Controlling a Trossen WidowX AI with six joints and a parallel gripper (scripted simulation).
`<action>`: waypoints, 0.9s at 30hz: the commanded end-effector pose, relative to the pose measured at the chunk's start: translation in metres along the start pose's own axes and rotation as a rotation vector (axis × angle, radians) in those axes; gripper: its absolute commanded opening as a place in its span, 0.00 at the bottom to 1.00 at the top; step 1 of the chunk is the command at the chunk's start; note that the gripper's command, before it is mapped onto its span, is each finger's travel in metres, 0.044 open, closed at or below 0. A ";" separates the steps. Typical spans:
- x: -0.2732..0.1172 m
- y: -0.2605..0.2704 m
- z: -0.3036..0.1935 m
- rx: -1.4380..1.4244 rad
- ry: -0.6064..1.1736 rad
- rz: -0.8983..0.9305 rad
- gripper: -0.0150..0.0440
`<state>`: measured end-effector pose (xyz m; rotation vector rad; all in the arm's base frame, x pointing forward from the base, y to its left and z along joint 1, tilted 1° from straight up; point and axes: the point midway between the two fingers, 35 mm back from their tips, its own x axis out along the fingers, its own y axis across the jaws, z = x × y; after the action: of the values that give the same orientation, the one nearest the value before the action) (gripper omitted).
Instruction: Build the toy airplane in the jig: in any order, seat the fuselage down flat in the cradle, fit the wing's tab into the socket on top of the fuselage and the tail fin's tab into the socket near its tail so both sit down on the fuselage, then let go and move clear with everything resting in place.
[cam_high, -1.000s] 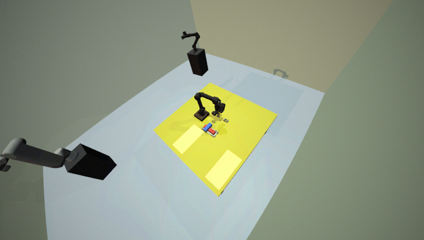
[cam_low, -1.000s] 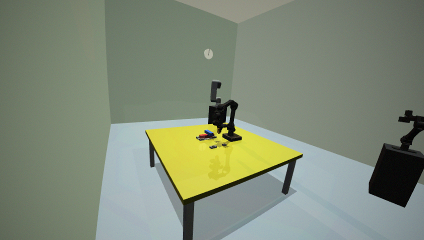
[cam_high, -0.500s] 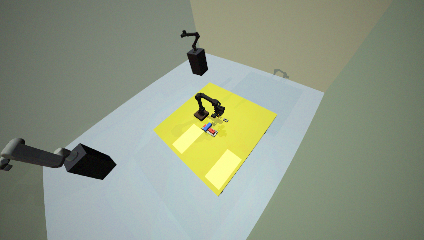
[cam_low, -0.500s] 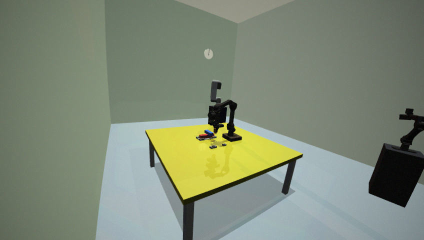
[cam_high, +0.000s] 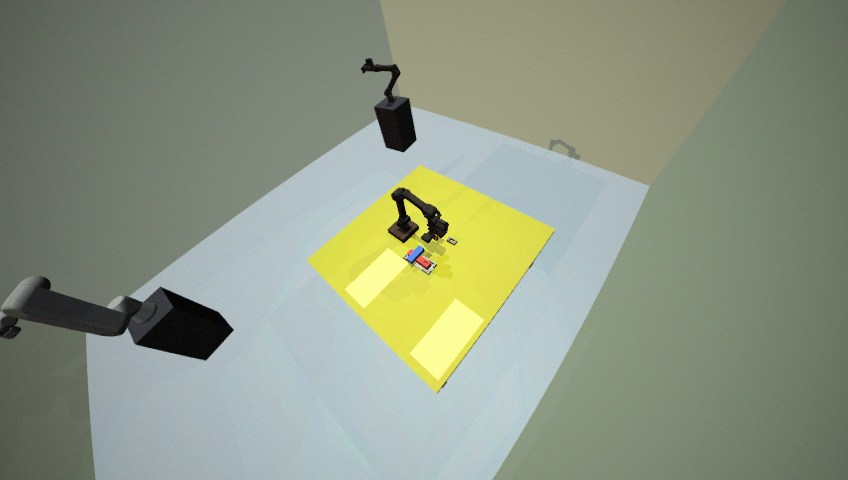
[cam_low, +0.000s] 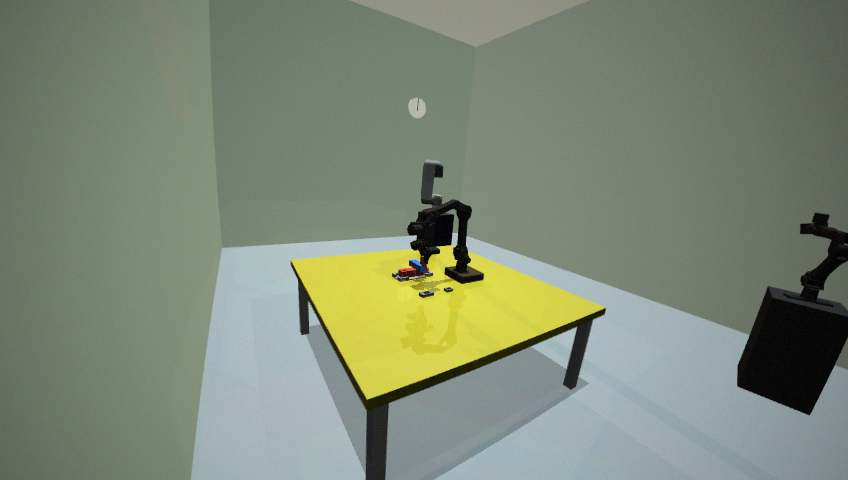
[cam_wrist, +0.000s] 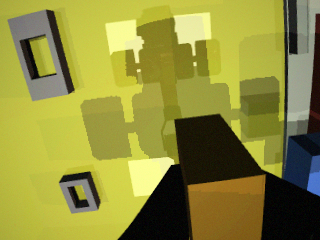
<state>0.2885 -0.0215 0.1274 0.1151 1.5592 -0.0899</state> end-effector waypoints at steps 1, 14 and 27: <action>0.001 -0.011 0.006 -0.002 -0.008 -0.006 0.25; 0.008 -0.048 0.019 0.013 -0.014 -0.012 0.25; 0.017 -0.088 0.026 0.025 -0.009 -0.018 0.25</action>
<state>0.3017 -0.1013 0.1102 0.1266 1.5545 -0.1186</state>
